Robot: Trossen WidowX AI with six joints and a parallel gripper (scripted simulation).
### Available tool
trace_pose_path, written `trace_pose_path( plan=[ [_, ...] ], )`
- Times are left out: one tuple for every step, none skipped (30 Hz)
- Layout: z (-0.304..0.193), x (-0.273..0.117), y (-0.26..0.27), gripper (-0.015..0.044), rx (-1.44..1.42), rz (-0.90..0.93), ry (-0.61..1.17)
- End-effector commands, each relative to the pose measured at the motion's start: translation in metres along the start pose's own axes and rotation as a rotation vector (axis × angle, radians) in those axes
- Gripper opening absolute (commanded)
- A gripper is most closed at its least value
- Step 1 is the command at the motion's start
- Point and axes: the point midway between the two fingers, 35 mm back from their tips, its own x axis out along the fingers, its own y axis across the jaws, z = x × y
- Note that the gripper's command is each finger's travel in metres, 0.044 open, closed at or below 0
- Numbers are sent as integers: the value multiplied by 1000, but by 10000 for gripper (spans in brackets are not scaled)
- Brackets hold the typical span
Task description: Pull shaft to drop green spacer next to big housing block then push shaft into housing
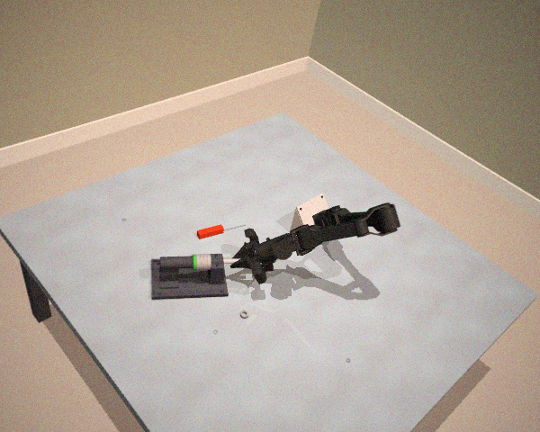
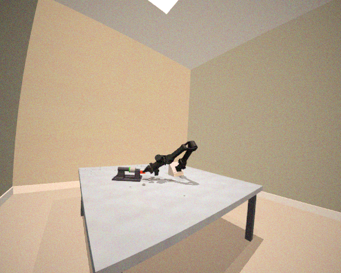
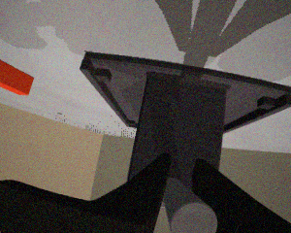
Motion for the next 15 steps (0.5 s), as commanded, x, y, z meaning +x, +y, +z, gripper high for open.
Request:
trace_pose_path(
  plan=[
    [1,-1,-1,0,3,-3,-2],
    [1,-1,-1,0,3,-3,-2],
    [1,-1,-1,0,3,-3,-2],
    [1,-1,-1,0,3,-3,-2],
    [1,-1,-1,0,3,-3,-2],
    [1,-1,-1,0,3,-3,-2],
    [1,-1,-1,0,3,-3,-2],
    [1,-1,-1,0,3,-3,-2],
    [1,-2,-1,0,3,-3,-2],
    [1,-2,-1,0,3,-3,-2],
    [1,-2,-1,0,3,-3,-2],
    [1,-2,-1,0,3,-3,-2],
    [1,-2,-1,0,3,-3,-2],
    [1,-2,-1,0,3,-3,-2],
    [1,-2,-1,0,3,-3,-2]
  ],
)
